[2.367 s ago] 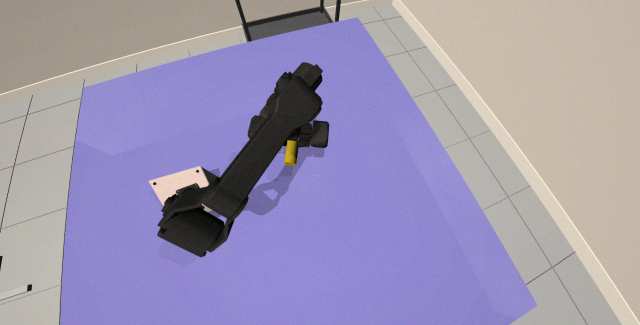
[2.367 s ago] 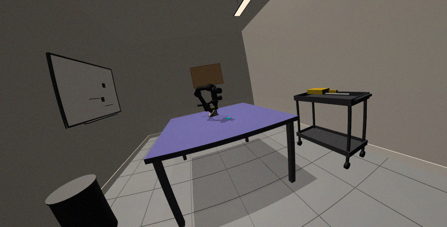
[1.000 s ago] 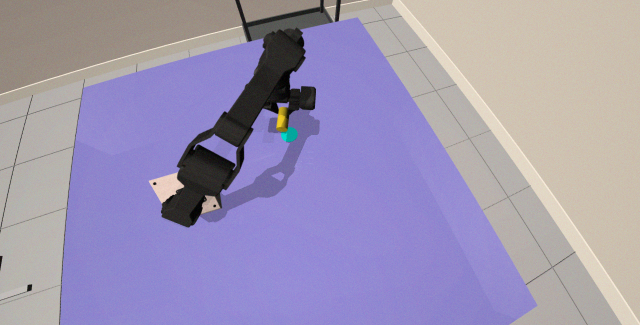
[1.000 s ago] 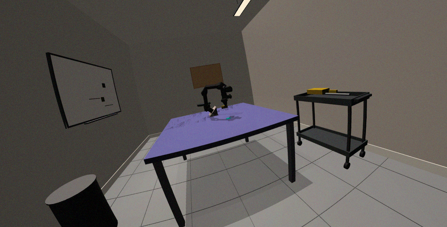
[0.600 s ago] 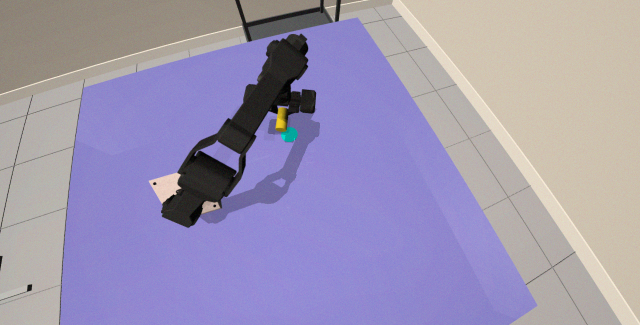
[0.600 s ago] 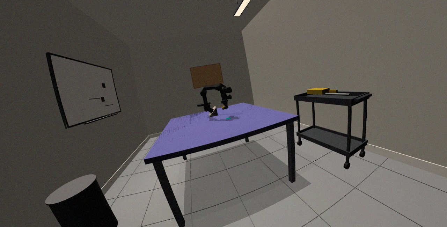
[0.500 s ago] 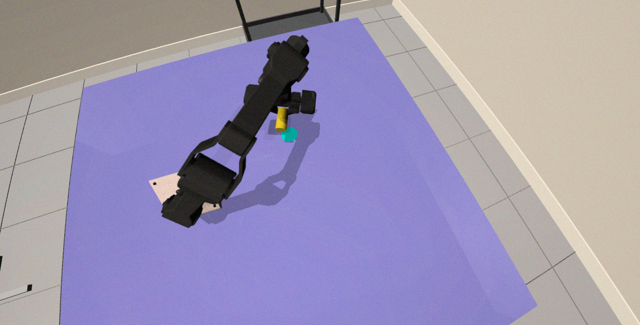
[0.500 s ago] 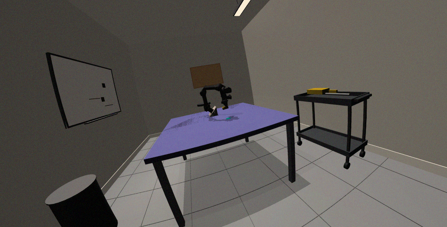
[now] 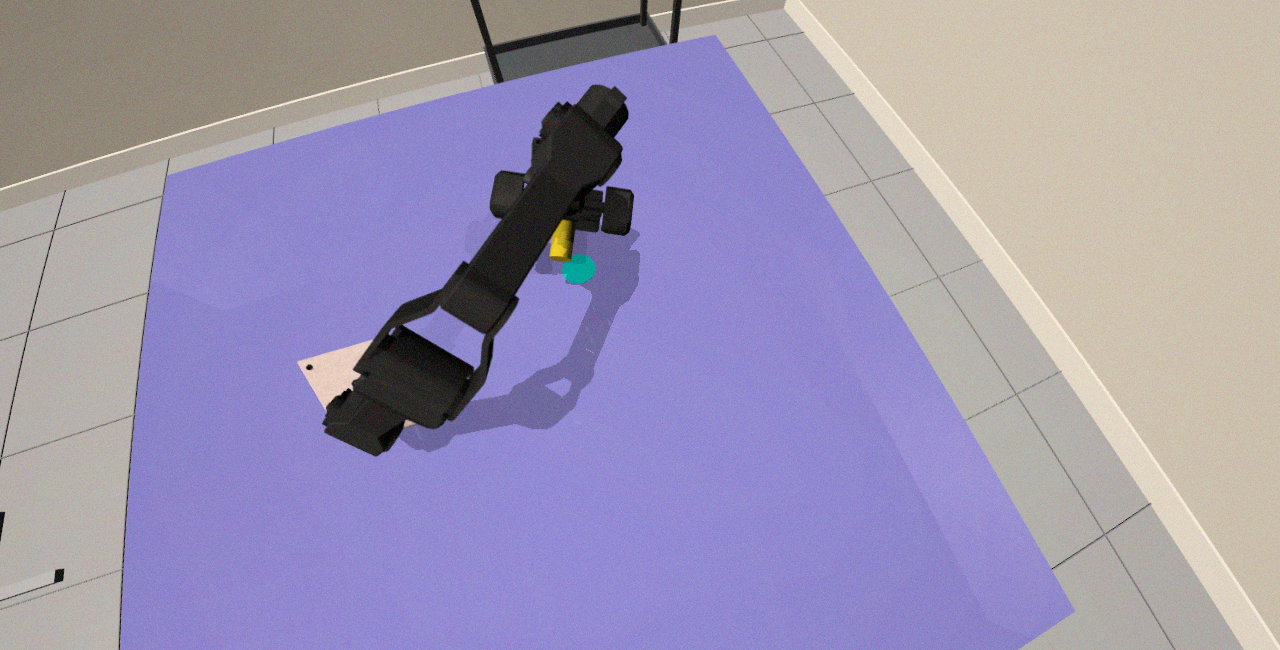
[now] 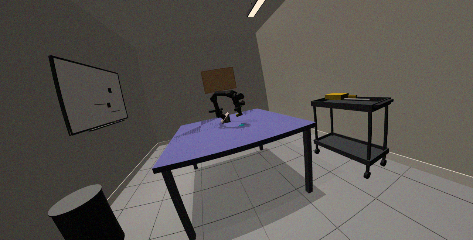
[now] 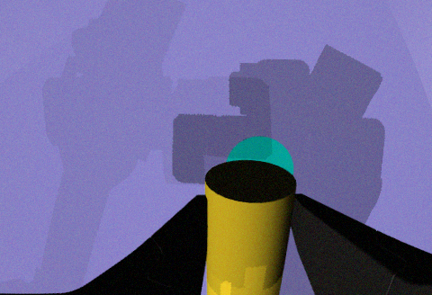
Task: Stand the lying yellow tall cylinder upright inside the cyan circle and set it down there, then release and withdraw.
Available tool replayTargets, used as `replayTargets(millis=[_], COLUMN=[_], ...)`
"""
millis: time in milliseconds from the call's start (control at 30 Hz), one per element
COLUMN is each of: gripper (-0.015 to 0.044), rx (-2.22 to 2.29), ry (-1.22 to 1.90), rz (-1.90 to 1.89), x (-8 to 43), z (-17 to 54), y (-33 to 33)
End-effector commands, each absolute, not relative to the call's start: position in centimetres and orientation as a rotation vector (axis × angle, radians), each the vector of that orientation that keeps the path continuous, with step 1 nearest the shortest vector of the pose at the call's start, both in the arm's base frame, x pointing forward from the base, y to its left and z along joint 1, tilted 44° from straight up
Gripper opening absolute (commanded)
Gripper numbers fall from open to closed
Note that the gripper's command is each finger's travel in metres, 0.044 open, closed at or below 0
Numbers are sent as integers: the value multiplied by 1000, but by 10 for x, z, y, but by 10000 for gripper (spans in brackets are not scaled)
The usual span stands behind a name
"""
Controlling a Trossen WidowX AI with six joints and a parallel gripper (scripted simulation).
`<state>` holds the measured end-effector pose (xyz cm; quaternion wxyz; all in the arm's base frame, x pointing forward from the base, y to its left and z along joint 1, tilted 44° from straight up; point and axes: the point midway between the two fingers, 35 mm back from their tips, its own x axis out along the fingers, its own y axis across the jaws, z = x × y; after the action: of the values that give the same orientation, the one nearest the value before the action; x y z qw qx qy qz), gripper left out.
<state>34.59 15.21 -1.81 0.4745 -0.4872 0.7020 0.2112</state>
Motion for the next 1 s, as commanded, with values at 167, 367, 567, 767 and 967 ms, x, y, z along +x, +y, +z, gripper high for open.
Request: replayTargets(millis=[167, 367, 567, 767, 967], gripper=[105, 105, 105, 105, 105], rx=[-1128, -1092, -1057, -1024, -992], ry=[1677, 1654, 1630, 1603, 1574], rz=[568, 596, 624, 651, 677], x=[347, 347, 347, 348, 348], z=[-20, -23, -25, -27, -28], y=[152, 152, 151, 150, 150])
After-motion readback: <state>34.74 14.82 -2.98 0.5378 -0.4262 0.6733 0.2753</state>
